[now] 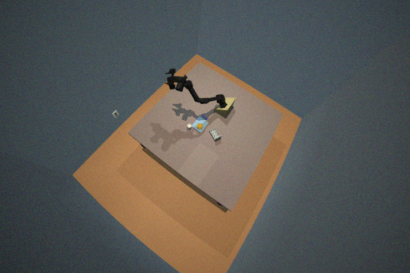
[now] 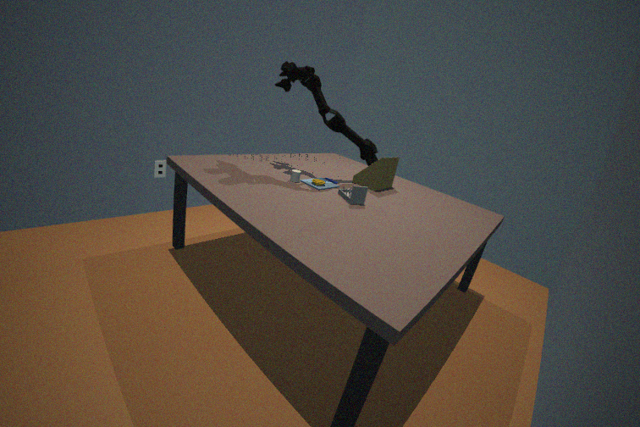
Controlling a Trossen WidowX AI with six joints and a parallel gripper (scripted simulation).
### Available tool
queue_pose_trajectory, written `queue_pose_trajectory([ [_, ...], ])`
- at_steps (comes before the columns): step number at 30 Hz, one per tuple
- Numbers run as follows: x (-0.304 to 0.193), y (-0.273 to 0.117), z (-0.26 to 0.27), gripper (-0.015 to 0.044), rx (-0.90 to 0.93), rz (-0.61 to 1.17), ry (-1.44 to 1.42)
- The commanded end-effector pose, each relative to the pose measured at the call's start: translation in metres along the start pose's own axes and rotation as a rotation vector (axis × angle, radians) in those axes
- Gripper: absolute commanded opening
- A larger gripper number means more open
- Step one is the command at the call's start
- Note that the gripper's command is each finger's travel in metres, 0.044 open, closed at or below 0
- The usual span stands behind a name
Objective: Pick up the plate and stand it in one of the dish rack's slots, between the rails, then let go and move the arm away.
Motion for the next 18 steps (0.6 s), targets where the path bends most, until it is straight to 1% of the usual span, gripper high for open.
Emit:
queue_pose_trajectory([
  [1,0.0,-0.001,-0.001,0.04,-0.001,-0.003,0.003],
  [9,-0.008,-0.026,-0.044,0.04,-0.045,-0.116,0.141],
  [18,-0.03,-0.05,-0.092,0.04,-0.096,-0.227,0.314],
])
Point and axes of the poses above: the point midway between the two fingers, 35 mm back from their tips, its own y axis out along the fingers, its own z axis across the jaws, x = y × z, the point moved 5 cm from there along -y, back along the fingers, and after that the axes turned 6 degrees about -y, right-handed, at the moved point
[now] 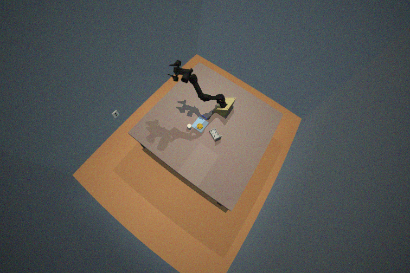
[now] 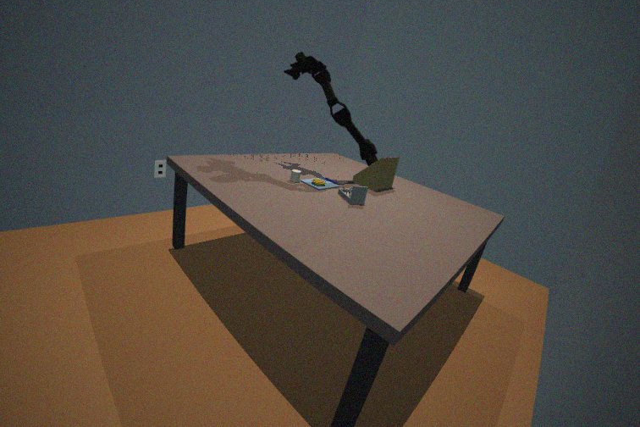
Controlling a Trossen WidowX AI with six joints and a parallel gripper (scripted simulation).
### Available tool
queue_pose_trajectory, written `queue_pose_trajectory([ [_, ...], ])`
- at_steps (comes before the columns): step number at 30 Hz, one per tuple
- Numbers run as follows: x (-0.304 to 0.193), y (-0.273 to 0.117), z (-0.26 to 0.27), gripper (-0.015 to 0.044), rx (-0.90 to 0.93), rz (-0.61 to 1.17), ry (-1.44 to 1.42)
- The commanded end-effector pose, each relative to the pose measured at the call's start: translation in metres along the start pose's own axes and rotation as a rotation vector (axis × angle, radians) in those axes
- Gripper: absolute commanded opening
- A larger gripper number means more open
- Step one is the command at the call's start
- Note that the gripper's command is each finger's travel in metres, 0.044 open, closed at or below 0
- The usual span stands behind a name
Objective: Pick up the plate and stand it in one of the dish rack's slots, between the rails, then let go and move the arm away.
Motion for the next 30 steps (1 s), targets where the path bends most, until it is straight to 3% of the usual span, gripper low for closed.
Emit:
queue_pose_trajectory([
  [1,-0.009,-0.01,-0.031,0.04,-0.036,-0.049,0.097],
  [30,-0.108,-0.024,-0.144,0.04,-0.176,-0.18,0.626],
])
Point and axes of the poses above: the point midway between the two fingers, 35 mm back from their tips, its own y axis out along the fingers, its own z axis across the jaws, x = y × z, the point moved 5 cm from there along -y, back along the fingers, and after that the axes turned 6 degrees about -y, right-handed, at the moved point
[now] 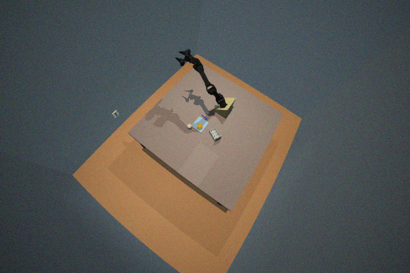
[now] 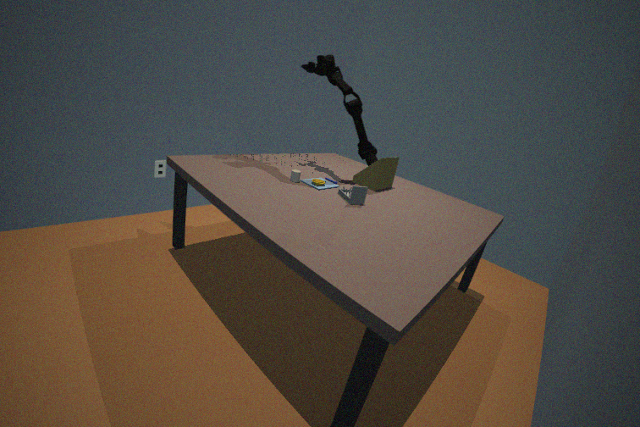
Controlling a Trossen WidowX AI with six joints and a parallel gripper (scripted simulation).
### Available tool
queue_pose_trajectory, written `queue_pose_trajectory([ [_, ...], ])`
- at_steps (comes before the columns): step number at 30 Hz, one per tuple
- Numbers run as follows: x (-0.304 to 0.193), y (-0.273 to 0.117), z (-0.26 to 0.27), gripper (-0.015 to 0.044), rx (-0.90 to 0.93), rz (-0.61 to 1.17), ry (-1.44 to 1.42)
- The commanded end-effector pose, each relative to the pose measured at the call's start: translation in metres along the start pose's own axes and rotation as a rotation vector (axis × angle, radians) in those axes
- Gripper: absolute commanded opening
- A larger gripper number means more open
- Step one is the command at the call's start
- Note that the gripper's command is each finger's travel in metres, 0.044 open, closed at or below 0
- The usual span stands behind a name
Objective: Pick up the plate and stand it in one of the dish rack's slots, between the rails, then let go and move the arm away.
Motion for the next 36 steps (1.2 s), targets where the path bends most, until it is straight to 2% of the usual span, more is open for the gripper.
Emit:
queue_pose_trajectory([
  [1,-0.018,0.004,-0.026,0.04,-0.038,0.008,0.091],
  [18,-0.09,0.021,-0.074,0.04,-0.129,0.078,0.368],
  [36,-0.177,0.044,-0.077,0.04,-0.175,0.241,0.578],
])
Point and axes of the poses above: the point midway between the two fingers, 35 mm back from their tips, its own y axis out along the fingers, its own z axis across the jaws, x = y × z, the point moved 5 cm from there along -y, back along the fingers, and after that the axes turned 6 degrees about -y, right-handed, at the moved point
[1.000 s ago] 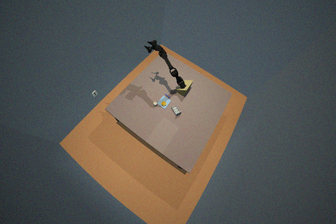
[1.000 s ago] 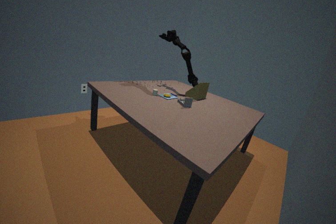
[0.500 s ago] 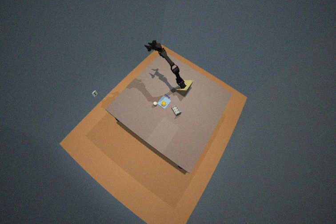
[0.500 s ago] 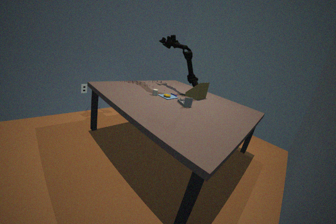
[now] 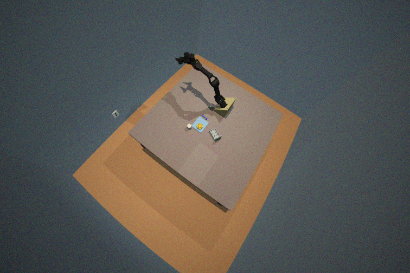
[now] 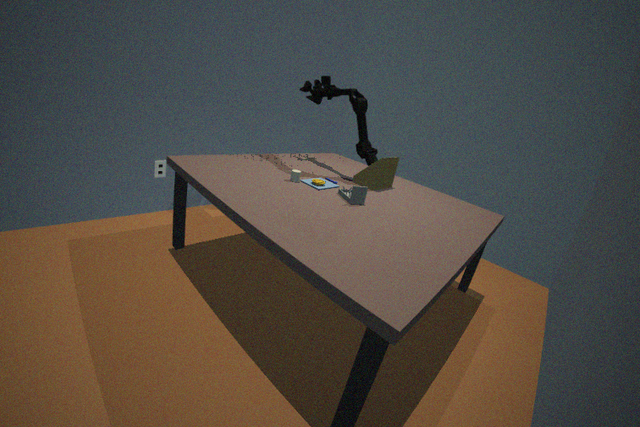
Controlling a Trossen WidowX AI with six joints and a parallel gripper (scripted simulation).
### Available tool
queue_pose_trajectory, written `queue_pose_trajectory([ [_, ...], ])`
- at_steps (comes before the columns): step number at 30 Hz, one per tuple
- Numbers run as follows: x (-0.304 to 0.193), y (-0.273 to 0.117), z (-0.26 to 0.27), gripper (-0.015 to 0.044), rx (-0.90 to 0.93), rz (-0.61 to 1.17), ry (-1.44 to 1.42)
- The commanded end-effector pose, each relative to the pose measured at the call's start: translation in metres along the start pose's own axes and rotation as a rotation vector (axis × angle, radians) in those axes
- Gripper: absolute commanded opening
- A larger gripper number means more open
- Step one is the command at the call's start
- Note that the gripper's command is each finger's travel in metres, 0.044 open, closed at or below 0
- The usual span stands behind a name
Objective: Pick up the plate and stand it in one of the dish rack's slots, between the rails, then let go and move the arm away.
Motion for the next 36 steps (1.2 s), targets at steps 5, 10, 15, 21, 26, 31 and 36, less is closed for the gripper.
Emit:
queue_pose_trajectory([
  [5,-0.049,0.022,-0.016,0.04,-0.038,0.121,0.084],
  [10,-0.075,0.032,-0.017,0.04,-0.049,0.188,0.121],
  [15,-0.103,0.04,-0.016,0.04,-0.058,0.259,0.151],
  [21,-0.145,0.048,-0.009,0.04,-0.064,0.373,0.173],
  [26,-0.183,0.052,0.002,0.04,-0.062,0.478,0.177],
  [31,-0.214,0.052,0.018,0.04,-0.049,0.564,0.185],
  [36,-0.243,0.048,0.037,0.04,-0.032,0.65,0.183],
])
Point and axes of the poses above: the point midway between the two fingers, 35 mm back from their tips, its own y axis out along the fingers, its own z axis across the jaws, x = y × z, the point moved 5 cm from there along -y, back along the fingers, and after that the axes turned 6 degrees about -y, right-handed, at the moved point
